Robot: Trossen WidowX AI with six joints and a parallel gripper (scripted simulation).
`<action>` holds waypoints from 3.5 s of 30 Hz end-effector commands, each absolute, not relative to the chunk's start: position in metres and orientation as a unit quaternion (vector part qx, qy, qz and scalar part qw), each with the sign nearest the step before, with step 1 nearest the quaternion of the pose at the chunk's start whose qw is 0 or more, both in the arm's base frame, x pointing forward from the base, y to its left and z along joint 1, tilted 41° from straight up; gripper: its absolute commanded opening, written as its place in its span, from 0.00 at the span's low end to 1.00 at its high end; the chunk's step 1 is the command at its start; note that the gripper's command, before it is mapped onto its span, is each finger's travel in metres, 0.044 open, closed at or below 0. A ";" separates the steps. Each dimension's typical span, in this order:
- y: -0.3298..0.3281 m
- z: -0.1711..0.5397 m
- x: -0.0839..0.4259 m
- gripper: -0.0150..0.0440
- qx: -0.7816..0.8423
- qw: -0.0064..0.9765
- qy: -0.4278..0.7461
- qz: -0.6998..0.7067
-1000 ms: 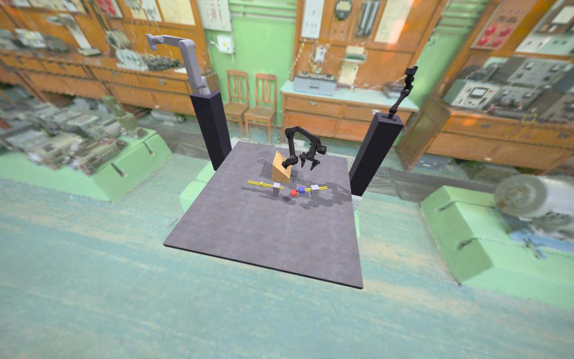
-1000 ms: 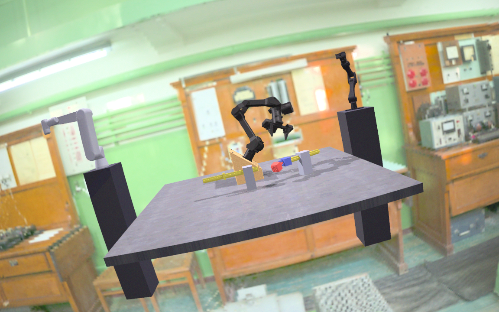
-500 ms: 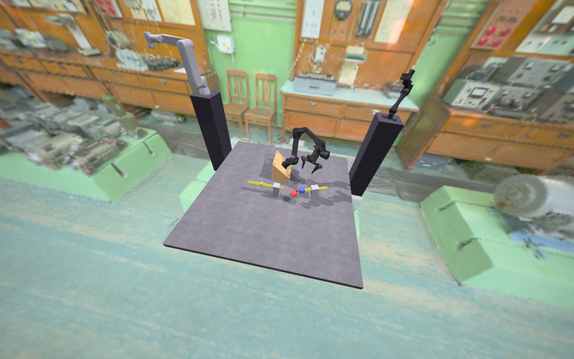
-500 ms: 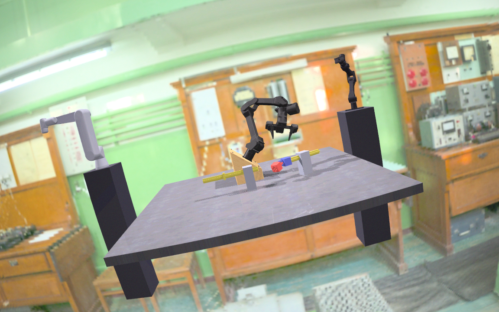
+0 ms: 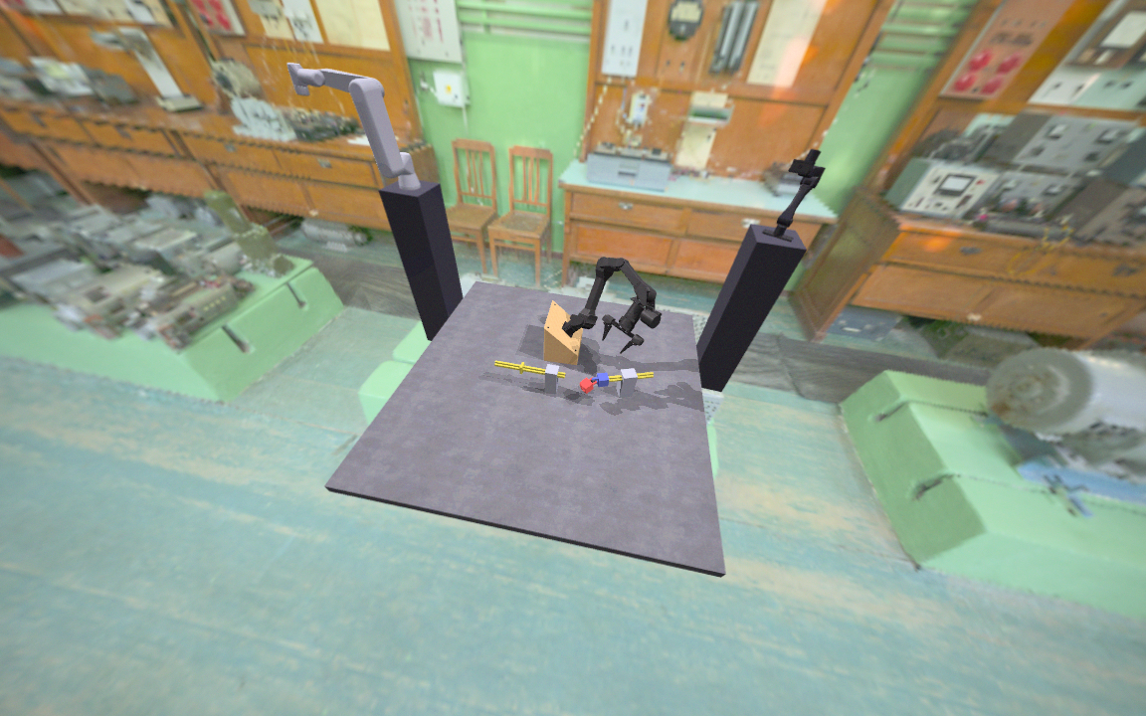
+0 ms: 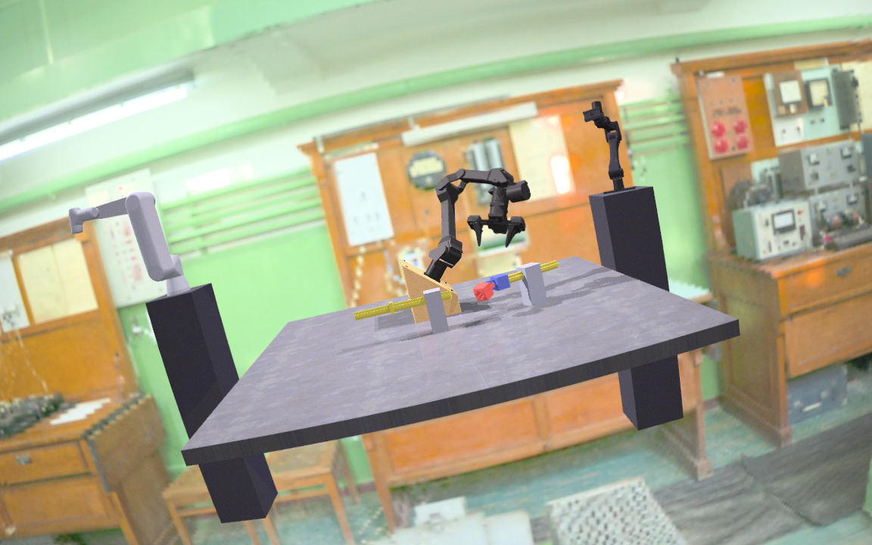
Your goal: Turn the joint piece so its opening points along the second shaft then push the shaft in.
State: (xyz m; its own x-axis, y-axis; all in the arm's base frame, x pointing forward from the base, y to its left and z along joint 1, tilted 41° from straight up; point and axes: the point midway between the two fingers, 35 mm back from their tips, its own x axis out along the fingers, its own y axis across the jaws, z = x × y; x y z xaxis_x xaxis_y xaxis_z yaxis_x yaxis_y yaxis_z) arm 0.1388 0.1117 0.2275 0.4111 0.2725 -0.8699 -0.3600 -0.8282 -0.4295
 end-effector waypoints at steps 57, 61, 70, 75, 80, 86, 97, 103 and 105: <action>0.094 0.167 0.297 1.00 -0.145 0.672 0.570 0.450; 0.087 0.160 0.308 1.00 -0.088 0.677 0.594 0.426; 0.067 0.143 0.332 1.00 0.045 0.675 0.640 0.365; 0.054 0.132 0.344 1.00 0.119 0.666 0.659 0.328; 0.040 0.121 0.355 1.00 0.192 0.652 0.673 0.290; 0.036 0.118 0.358 1.00 0.214 0.647 0.677 0.279; 0.040 0.114 0.358 1.00 0.281 0.621 0.702 0.206; 0.043 0.110 0.358 1.00 0.333 0.595 0.717 0.146; 0.044 0.109 0.358 1.00 0.349 0.585 0.721 0.126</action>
